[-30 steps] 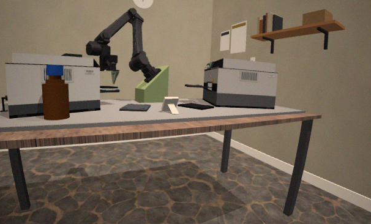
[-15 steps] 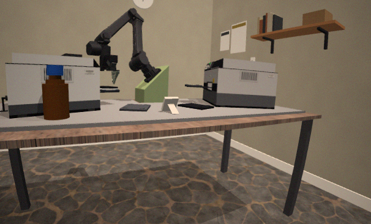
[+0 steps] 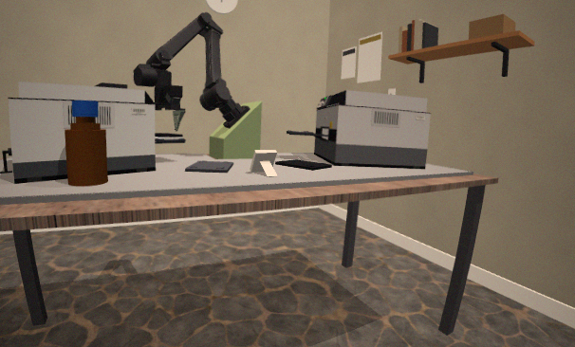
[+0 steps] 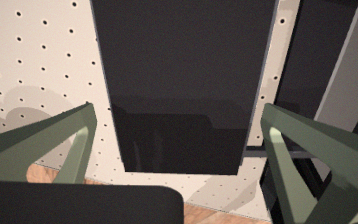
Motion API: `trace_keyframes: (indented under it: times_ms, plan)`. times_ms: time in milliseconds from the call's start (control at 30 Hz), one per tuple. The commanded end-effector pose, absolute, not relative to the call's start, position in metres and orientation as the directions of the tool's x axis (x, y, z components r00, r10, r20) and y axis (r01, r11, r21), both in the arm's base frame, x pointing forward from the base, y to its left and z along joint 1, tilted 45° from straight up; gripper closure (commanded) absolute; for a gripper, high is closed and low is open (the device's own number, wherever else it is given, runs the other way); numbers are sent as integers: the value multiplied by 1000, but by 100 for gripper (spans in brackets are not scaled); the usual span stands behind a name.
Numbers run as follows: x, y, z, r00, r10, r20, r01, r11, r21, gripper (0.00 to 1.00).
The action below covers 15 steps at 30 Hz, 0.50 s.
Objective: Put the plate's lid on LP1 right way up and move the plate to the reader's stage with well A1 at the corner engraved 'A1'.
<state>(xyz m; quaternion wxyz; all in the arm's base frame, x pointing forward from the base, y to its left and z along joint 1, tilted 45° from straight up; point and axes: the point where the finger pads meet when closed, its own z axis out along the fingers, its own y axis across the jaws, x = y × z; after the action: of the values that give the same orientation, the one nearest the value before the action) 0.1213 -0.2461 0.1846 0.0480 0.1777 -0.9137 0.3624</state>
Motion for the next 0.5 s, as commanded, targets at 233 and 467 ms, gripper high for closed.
trace_keyframes:
  times_ms: [233, 467]
  plan:
    - [127, -257, 208, -937, -285, 203, -344, 646, -681, 0]
    - [127, -257, 204, -936, -287, 205, -347, 649, -677, 0]
